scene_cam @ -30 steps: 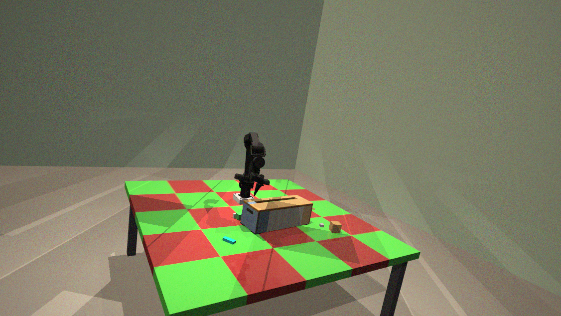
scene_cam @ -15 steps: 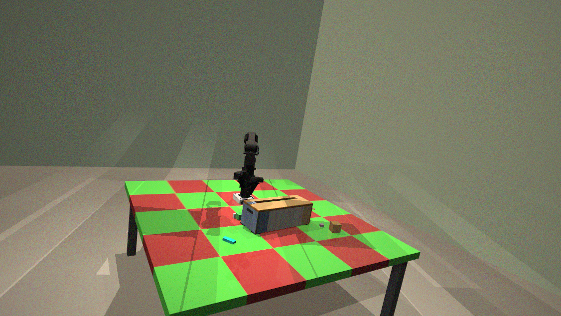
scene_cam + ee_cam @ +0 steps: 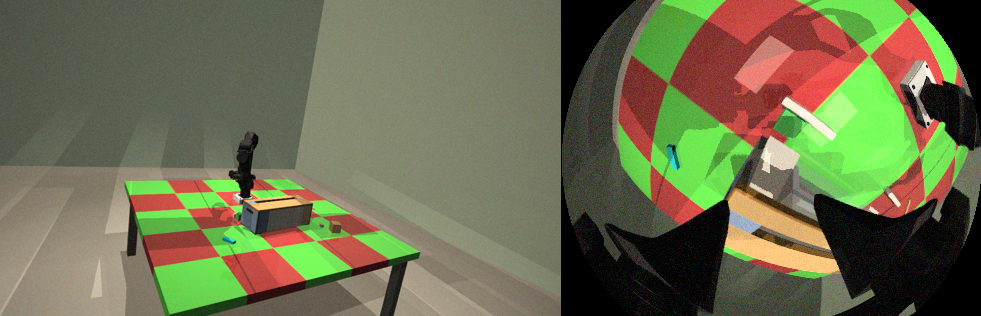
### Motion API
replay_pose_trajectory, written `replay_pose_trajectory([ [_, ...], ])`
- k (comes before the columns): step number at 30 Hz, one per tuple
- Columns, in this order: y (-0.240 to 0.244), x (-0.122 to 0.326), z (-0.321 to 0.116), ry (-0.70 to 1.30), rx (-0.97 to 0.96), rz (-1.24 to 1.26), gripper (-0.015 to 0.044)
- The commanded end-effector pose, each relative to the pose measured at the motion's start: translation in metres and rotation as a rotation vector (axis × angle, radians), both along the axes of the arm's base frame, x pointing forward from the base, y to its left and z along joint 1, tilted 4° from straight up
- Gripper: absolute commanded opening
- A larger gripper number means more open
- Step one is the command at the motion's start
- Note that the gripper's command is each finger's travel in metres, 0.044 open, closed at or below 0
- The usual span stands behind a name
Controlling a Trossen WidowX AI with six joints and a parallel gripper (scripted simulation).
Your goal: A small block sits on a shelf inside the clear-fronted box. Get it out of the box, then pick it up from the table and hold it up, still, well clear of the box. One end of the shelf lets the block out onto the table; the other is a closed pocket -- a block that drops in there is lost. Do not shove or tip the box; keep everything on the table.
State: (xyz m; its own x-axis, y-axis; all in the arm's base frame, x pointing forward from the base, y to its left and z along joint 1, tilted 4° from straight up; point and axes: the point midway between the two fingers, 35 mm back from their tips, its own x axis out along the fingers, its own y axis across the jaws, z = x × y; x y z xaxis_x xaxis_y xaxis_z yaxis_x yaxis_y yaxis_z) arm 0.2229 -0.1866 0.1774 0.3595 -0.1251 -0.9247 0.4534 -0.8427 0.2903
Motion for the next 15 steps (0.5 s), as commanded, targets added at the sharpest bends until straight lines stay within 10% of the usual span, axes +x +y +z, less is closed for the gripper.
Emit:
replay_pose_trajectory([
  [1, -0.001, -0.006, 0.006, -0.157, 0.259, -0.543, 0.0285],
  [15, -0.006, -0.002, -0.013, -0.158, 0.259, -0.543, 0.0285],
])
